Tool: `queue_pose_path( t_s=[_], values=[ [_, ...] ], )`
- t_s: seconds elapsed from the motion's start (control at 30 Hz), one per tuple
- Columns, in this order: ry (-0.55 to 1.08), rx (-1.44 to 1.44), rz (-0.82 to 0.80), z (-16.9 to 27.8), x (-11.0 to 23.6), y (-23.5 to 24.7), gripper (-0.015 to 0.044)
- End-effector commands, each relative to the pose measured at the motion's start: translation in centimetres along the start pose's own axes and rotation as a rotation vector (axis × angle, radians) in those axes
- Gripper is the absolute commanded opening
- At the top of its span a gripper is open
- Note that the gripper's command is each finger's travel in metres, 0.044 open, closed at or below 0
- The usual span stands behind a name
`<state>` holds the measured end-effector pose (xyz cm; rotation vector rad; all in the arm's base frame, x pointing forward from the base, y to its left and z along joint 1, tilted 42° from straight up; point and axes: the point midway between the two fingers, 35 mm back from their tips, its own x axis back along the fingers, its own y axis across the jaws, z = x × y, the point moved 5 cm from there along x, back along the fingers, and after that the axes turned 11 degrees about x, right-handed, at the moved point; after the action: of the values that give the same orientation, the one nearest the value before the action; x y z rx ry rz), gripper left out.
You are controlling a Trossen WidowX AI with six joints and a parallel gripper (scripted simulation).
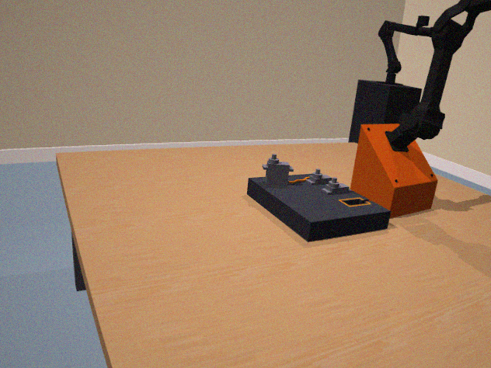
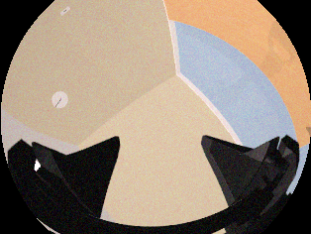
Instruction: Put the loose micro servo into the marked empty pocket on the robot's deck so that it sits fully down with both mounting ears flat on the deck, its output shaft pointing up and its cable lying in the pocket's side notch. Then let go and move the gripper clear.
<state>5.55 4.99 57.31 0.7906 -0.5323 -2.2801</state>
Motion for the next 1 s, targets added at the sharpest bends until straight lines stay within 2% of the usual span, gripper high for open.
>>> queue_pose_path(
  t_s=[0.0,0.2,0.6,0.97],
  values=[
    [-0.001,0.003,0.000,0.0,0.0,0.0,0.0426],
    [-0.032,0.070,0.013,-0.4,-1.0,-1.0,0.0440],
    [-0.163,0.352,0.086,-3.0,-5.5,-4.4,0.0440],
    [-0.302,0.627,0.210,-7.8,-10.0,-7.2,0.0440]
  ],
)
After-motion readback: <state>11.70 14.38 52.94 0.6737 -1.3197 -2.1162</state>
